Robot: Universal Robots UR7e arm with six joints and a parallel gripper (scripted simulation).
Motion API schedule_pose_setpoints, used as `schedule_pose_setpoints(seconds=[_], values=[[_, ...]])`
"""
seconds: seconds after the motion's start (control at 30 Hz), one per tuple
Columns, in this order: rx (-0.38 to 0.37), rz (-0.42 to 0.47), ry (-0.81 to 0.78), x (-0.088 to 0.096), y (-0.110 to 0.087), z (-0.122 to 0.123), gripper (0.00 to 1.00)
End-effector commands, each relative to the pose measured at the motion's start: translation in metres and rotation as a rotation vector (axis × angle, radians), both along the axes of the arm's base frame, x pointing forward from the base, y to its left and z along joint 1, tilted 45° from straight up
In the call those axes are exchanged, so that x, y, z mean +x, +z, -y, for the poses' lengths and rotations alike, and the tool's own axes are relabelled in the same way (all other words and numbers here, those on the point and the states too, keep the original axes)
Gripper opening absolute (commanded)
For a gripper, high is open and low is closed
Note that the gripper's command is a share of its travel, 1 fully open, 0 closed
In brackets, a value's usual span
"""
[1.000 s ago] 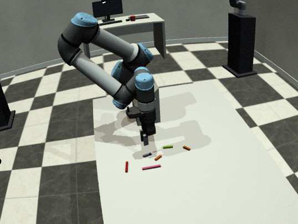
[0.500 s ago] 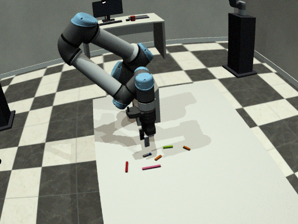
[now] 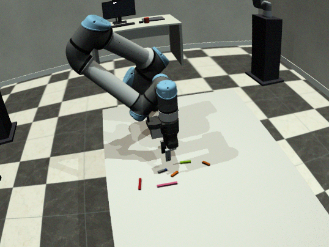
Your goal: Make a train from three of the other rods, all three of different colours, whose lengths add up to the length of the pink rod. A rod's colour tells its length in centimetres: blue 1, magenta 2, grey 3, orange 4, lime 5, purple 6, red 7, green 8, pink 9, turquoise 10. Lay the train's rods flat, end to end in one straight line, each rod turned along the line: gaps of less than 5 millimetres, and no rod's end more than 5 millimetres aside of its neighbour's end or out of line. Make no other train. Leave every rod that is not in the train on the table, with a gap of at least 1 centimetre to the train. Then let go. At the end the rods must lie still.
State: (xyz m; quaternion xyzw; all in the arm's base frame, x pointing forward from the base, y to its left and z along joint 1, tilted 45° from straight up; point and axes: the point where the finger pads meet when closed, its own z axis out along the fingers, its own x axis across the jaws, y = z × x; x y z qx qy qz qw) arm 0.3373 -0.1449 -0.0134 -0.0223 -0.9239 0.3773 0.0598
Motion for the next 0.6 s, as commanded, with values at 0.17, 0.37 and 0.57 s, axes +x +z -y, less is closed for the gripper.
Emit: schedule_pose_setpoints(seconds=[0.17, 0.37, 0.57], values=[[-0.023, 0.125, -0.127, -0.009, -0.050, -0.038, 1.00], [-0.037, 0.185, -0.188, -0.017, -0.075, -0.055, 1.00], [-0.039, 0.192, -0.195, -0.018, -0.077, -0.057, 1.00]])
